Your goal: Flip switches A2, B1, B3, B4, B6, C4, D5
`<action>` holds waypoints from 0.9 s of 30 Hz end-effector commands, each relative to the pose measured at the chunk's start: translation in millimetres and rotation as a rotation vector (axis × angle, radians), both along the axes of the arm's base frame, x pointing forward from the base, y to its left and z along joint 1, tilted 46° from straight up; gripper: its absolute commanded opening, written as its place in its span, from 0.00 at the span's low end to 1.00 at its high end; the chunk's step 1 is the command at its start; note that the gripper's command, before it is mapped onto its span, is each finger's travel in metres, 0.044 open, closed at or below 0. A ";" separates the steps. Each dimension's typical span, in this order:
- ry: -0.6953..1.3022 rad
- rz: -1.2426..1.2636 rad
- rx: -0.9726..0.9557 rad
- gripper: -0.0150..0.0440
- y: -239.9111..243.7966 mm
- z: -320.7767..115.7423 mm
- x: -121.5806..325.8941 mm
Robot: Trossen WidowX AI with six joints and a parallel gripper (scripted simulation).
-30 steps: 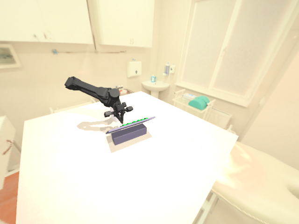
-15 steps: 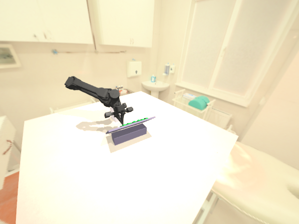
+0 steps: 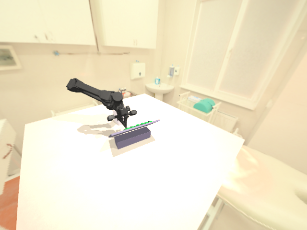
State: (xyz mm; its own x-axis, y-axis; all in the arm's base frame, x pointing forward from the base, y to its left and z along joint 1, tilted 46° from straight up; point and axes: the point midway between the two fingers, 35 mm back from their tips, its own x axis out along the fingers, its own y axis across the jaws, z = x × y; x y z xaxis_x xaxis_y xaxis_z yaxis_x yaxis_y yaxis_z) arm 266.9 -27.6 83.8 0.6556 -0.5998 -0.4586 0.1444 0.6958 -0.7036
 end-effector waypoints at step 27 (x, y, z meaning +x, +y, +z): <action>0.004 0.005 -0.002 0.25 -2.0 -2.2 2.8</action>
State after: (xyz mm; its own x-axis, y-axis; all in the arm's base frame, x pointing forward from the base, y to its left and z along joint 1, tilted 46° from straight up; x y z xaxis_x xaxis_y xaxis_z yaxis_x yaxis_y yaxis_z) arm 269.4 -29.7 82.3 0.6559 -0.5998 -0.4584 0.1447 0.6958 -0.7035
